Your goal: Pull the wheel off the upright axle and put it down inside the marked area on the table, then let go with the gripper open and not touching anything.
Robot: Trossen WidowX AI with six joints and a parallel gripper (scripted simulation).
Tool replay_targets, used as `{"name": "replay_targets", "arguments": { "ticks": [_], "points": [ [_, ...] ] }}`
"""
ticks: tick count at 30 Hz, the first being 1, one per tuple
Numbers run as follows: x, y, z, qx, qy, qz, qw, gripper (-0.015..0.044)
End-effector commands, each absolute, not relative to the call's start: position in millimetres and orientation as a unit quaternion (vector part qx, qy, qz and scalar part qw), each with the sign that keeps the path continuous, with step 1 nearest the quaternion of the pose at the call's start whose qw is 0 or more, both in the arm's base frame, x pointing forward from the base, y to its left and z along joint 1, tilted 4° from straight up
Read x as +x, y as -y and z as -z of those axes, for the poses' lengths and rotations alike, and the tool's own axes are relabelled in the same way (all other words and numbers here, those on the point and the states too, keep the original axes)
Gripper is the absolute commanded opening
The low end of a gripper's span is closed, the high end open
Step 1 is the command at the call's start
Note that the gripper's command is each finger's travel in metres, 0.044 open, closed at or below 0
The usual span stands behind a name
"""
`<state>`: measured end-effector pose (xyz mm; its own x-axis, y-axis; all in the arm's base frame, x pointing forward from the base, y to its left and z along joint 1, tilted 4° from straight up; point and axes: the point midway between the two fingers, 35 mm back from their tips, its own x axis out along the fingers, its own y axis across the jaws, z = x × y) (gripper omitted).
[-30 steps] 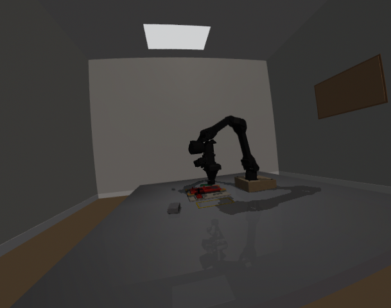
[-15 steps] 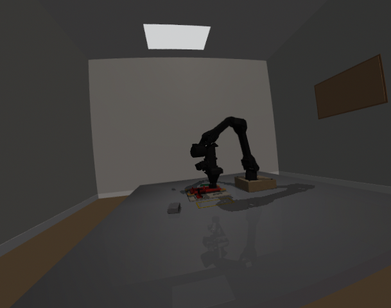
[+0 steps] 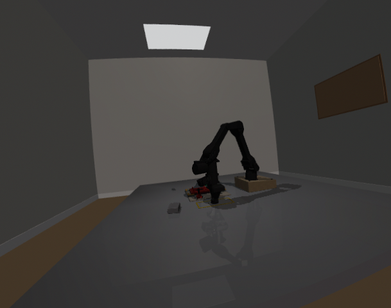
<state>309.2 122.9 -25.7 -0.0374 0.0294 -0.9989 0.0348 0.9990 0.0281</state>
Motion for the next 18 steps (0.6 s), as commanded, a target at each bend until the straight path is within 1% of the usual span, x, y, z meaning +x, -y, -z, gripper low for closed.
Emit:
{"name": "replay_targets", "arguments": {
  "ticks": [1,3,14,15,18],
  "points": [
    [309.2,-123.7,31.0,0.025,-0.719,0.002,0.695,0.0],
    [309.2,-123.7,31.0,0.025,-0.719,0.002,0.695,0.0],
    [311.1,-123.7,25.5,0.024,-0.717,0.001,0.697,0.0289],
    [311.6,-123.7,21.6,0.024,-0.717,0.001,0.697,0.03],
    [313.3,-123.3,1.0,0.024,-0.718,0.001,0.696,0.03]
  ]
}}
